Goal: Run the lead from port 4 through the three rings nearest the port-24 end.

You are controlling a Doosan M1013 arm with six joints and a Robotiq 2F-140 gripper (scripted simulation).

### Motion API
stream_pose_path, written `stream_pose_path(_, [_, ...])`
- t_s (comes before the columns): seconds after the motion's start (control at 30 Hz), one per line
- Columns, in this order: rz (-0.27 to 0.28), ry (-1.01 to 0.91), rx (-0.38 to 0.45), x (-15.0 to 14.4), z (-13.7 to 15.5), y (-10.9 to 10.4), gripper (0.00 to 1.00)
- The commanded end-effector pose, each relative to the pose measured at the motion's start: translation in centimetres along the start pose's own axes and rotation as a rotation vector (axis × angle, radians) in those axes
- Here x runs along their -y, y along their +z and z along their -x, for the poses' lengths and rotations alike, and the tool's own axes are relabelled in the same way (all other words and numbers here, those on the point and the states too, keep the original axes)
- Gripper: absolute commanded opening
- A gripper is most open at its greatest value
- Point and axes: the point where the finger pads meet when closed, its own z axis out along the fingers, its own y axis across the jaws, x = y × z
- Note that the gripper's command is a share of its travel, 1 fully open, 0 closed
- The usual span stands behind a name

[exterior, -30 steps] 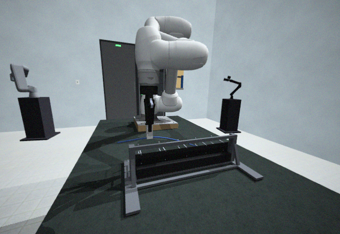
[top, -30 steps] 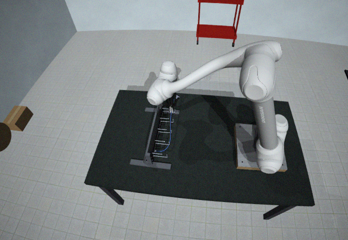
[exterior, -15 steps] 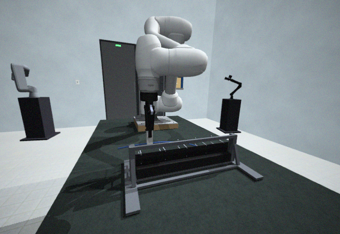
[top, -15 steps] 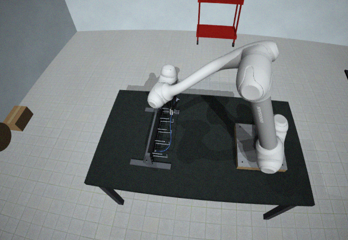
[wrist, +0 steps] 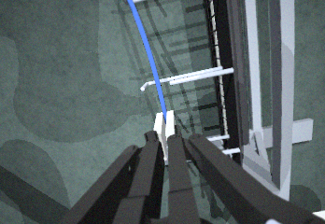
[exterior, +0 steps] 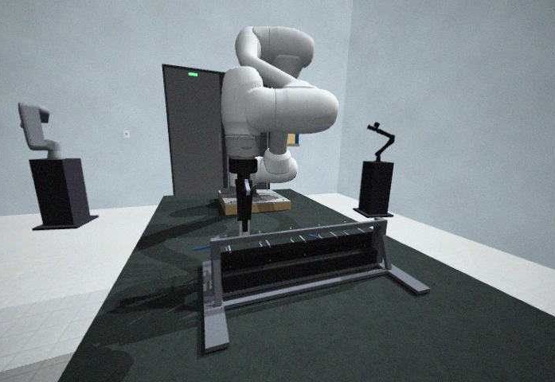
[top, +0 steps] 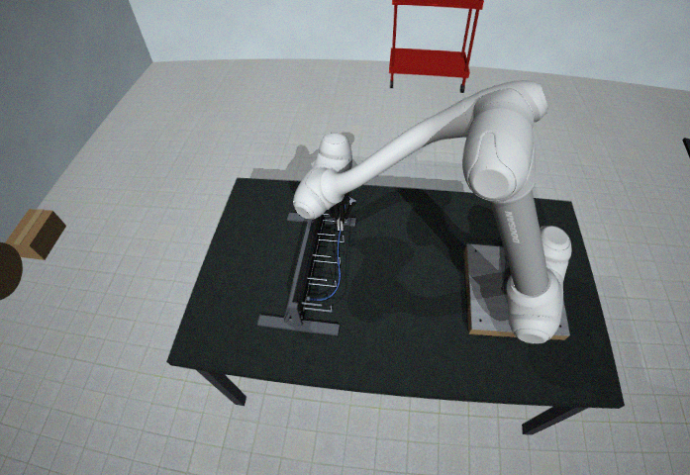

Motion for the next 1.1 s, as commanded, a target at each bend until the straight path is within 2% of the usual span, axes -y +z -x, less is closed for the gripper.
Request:
stream_pose_path(0.0, [0.000, 0.000, 0.000, 0.00, -0.01, 0.25, 0.00])
stream_pose_path(1.07, [0.000, 0.000, 0.000, -0.08, -0.01, 1.15, 0.00])
